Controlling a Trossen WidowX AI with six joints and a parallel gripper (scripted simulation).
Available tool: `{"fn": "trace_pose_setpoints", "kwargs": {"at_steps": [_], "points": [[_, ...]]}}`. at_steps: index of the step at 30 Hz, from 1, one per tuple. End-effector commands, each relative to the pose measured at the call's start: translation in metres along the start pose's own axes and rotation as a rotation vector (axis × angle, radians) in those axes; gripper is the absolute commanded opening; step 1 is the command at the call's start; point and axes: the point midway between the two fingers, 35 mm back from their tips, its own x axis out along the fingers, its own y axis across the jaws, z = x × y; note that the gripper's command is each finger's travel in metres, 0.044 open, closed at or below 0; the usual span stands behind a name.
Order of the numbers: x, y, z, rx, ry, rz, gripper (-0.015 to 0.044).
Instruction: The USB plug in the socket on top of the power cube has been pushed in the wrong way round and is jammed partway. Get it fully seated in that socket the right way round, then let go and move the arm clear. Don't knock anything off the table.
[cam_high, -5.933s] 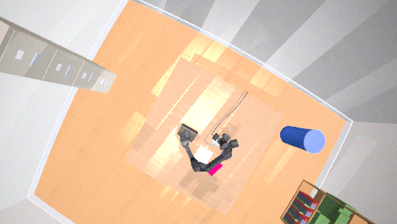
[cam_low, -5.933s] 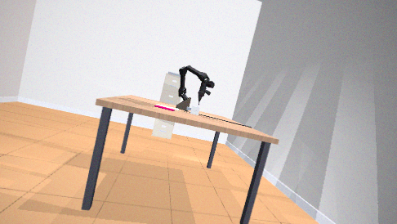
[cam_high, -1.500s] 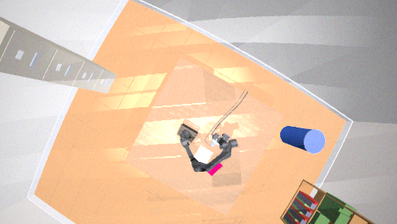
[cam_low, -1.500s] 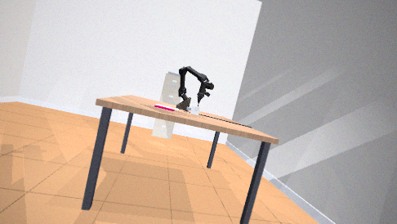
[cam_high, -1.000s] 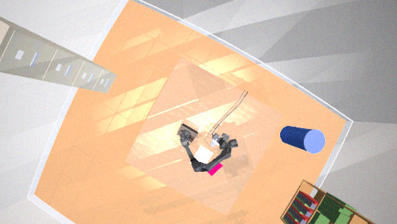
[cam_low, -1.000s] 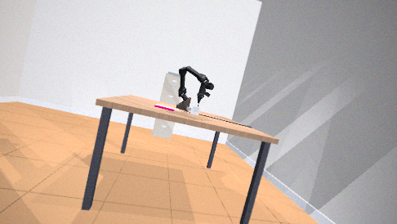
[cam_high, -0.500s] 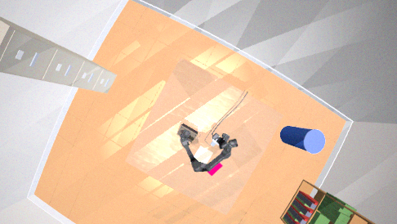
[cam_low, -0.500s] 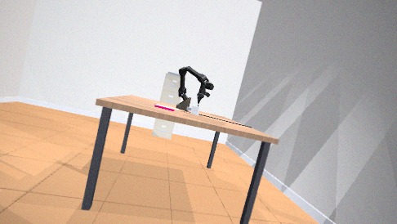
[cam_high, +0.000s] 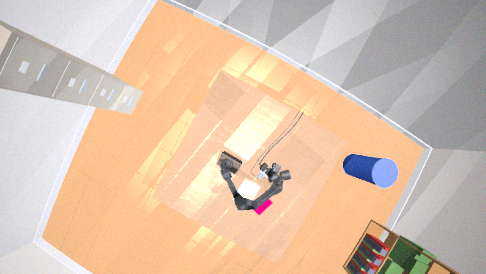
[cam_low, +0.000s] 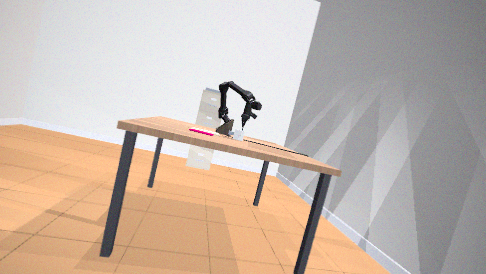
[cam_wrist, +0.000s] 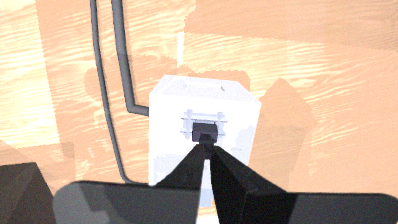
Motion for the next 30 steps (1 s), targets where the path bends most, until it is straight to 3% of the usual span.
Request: {"fn": "trace_pose_setpoints", "kwargs": {"at_steps": [1, 30], "points": [[0.0017, 0.0001, -0.0003, -0.004, 0.003, -0.001, 0.0000], [0.0046, 0.0001, -0.0002, -0.004, 0.003, -0.001, 0.0000]]}}
